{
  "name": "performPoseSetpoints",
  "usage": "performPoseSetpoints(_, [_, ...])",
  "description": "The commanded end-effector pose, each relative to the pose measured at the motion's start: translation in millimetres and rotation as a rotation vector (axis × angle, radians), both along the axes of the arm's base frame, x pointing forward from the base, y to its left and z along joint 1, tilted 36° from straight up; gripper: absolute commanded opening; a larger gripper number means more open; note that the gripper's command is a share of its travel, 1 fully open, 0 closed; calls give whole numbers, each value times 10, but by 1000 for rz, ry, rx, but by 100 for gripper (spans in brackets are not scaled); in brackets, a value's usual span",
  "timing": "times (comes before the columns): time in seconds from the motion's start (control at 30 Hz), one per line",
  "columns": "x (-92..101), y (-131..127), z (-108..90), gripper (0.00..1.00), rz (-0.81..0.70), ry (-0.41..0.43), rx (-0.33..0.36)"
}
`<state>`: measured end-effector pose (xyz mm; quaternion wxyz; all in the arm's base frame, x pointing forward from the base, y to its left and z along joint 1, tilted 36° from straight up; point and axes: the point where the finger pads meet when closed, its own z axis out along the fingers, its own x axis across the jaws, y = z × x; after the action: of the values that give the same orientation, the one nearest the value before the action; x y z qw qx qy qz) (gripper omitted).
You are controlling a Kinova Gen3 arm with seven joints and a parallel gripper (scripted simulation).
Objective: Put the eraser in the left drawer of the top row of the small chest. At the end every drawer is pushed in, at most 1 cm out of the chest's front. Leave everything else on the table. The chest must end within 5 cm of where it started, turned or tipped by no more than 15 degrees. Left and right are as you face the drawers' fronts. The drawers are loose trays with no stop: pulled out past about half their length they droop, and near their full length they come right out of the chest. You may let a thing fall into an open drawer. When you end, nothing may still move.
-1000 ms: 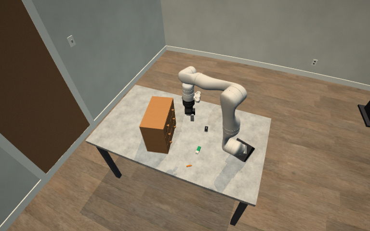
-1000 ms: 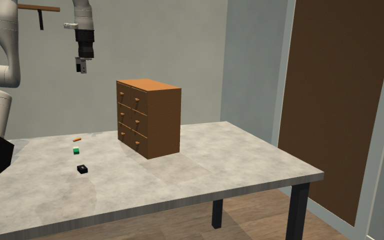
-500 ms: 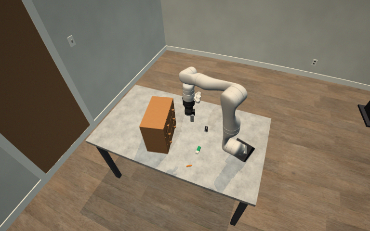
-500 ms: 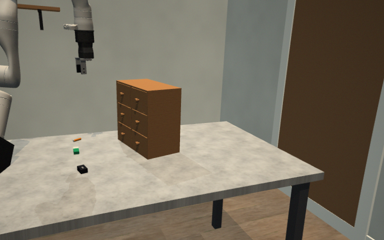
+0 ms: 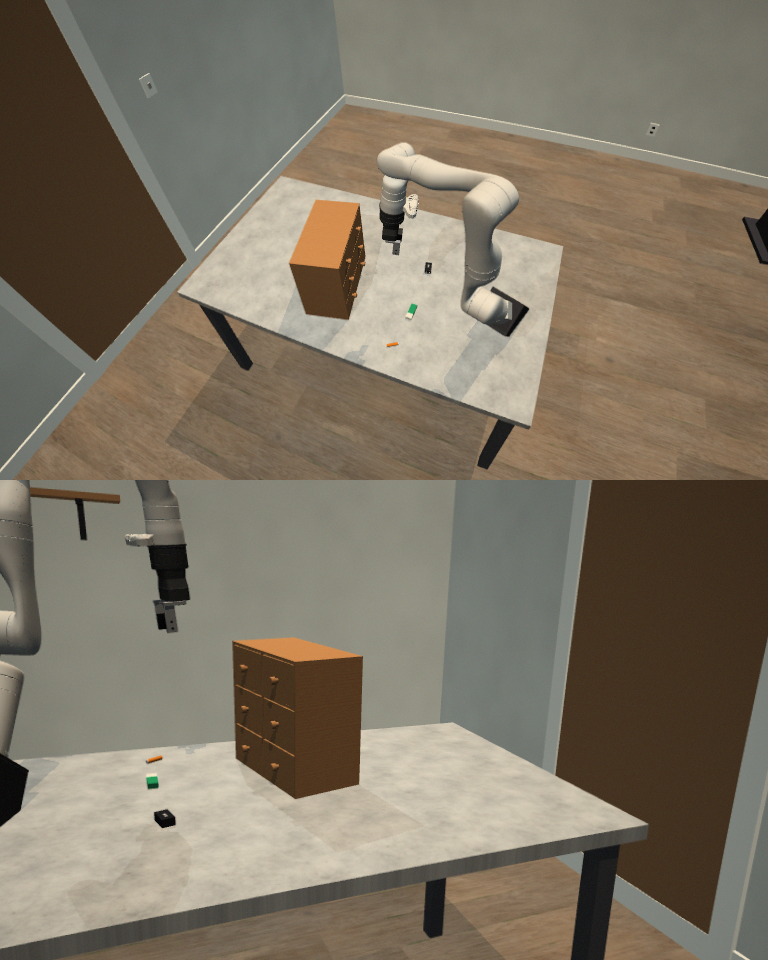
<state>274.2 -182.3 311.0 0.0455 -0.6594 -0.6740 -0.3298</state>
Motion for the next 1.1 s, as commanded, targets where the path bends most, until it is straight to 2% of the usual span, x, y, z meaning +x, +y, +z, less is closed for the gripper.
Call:
performPoseSetpoints(0.0, [16, -10, -16, 100, -17, -24, 3])
performPoseSetpoints(0.07, [-1, 21, -17, 100, -15, -26, 11])
performPoseSetpoints(0.53, [191, 61, -132, 100, -109, -168, 23])
performPoseSetpoints(0.63, [188, 114, -135, 100, -103, -174, 33])
performPoseSetpoints(1.07, [395, 157, -262, 100, -204, -327, 45])
